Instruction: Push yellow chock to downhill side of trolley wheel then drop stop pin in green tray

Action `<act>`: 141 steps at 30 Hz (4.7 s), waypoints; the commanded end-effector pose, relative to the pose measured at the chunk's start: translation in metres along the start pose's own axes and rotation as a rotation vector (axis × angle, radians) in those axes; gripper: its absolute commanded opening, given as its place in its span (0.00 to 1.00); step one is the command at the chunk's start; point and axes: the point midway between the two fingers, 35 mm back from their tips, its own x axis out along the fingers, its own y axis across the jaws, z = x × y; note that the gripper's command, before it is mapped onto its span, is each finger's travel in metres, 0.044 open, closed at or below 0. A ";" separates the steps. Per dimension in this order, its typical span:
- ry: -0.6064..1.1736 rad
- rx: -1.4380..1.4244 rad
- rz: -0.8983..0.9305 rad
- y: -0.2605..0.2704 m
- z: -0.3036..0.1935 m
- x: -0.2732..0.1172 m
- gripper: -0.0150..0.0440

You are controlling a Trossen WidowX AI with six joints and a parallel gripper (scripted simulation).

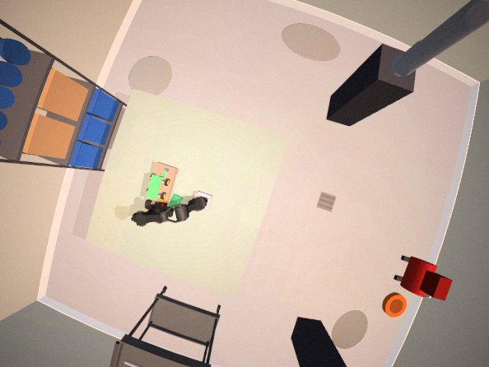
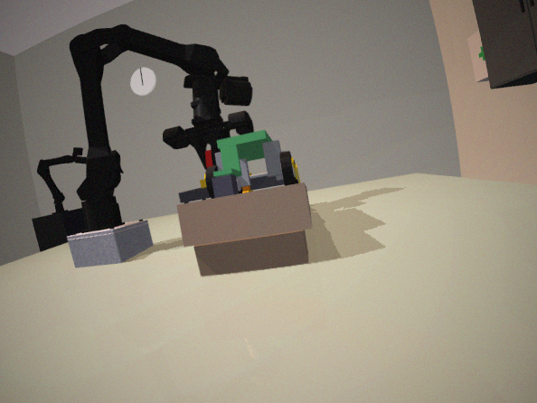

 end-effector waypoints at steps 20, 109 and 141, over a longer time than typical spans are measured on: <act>-0.097 -0.473 -0.041 0.000 0.001 -0.002 0.25; -0.367 -1.440 -0.365 0.013 0.040 0.075 0.58; -0.365 -1.440 -0.364 0.012 0.024 0.087 0.58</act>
